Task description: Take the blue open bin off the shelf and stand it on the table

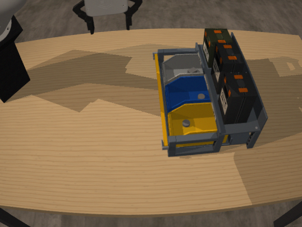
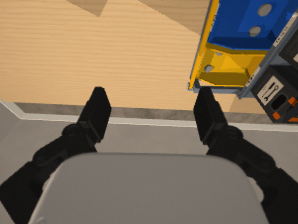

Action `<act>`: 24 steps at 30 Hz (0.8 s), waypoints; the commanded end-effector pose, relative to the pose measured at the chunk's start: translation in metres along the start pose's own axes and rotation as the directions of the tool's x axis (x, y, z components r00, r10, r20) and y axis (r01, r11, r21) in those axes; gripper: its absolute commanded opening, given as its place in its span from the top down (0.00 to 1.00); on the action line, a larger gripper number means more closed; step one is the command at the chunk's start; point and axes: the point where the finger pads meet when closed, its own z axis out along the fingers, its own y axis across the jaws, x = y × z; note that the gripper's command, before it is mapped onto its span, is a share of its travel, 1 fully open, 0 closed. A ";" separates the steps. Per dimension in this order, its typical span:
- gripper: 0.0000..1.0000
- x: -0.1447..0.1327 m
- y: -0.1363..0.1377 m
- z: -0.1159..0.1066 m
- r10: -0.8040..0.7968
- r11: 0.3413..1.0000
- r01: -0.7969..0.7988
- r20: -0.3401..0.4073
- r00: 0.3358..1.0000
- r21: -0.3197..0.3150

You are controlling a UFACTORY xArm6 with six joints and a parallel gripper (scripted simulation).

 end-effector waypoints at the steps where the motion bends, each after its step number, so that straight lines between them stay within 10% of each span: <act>1: 0.00 0.000 0.001 -0.001 0.005 1.000 -0.005 0.000 1.000 -0.001; 24: 0.00 0.000 0.001 -0.001 0.407 0.913 -0.407 0.000 0.913 -0.001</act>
